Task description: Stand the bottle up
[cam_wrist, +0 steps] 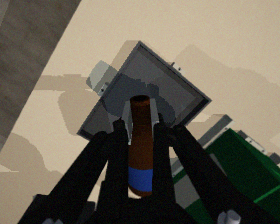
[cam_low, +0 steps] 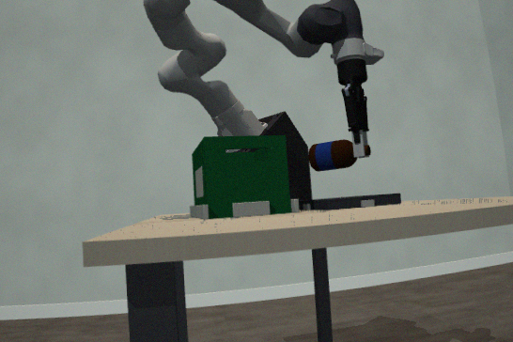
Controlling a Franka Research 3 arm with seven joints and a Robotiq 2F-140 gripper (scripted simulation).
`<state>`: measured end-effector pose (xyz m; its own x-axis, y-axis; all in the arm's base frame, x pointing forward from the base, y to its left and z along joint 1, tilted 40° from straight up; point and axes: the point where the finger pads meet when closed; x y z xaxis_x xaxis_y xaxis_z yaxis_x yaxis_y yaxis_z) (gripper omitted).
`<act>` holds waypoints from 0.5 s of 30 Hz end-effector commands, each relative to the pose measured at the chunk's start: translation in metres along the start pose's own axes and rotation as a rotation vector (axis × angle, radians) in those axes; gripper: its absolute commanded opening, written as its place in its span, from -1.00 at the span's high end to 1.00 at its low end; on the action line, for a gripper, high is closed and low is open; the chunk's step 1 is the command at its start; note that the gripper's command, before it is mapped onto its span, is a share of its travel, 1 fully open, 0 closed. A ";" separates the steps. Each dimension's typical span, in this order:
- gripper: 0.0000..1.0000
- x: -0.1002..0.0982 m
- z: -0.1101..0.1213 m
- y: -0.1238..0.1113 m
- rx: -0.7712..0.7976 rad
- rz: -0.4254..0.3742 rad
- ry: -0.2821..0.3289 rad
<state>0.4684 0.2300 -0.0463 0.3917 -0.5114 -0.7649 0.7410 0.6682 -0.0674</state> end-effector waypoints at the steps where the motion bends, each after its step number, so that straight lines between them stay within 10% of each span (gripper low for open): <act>1: 1.00 -0.008 -0.001 -0.002 -0.012 -0.005 -0.002; 15: 1.00 -0.028 -0.001 -0.002 -0.012 -0.005 -0.002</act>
<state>0.4597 0.2416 -0.0292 0.3914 -0.5117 -0.7649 0.7411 0.6680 -0.0676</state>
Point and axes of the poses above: the point where the finger pads meet when closed, its own x axis out along the fingers, its own z axis across the jaws, y = z × x, and after that the axes turned 10 degrees about x, right-handed
